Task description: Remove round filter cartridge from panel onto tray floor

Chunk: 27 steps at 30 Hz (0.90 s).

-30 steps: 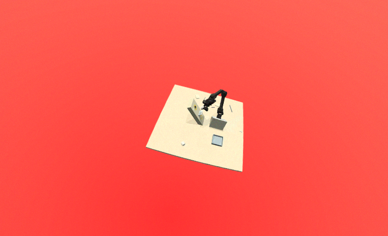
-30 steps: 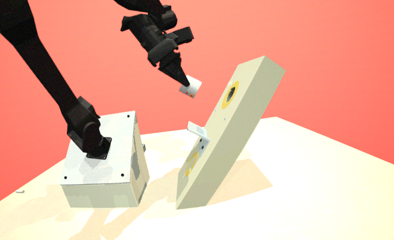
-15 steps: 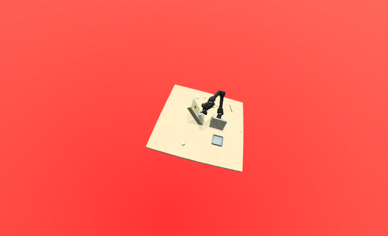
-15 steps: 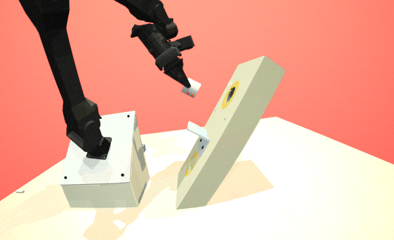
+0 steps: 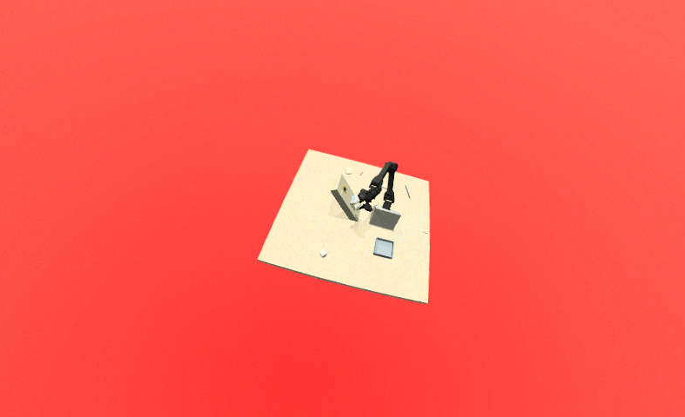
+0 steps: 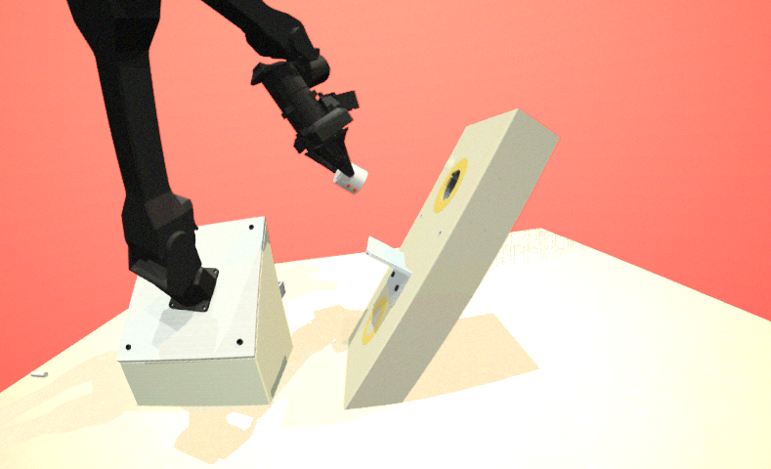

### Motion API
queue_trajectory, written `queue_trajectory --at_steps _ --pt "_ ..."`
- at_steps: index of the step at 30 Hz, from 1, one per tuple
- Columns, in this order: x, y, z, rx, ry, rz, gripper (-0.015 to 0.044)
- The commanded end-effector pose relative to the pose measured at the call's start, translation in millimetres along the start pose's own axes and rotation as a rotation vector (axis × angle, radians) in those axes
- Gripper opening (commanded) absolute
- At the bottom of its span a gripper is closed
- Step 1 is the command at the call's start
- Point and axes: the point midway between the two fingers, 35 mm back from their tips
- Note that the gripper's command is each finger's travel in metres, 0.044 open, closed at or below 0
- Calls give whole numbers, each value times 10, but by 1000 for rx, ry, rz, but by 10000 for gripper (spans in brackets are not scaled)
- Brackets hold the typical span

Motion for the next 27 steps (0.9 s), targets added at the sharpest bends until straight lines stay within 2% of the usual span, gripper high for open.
queue_trajectory --at_steps 1,12,20,27 --pt "-97 -48 332 90 -158 1 0" --pt "-531 -246 1282 369 -662 -39 0" --pt "-615 -248 1383 396 -708 -45 0" --pt "-1170 -101 1793 493 -863 -54 0"
Point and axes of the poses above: the point midway between the two fingers, 35 mm back from their tips, its own y axis out along the fingers, its own z axis across the jaws, x = y × z, and after that the axes turned 1 degree about -y, right-handed
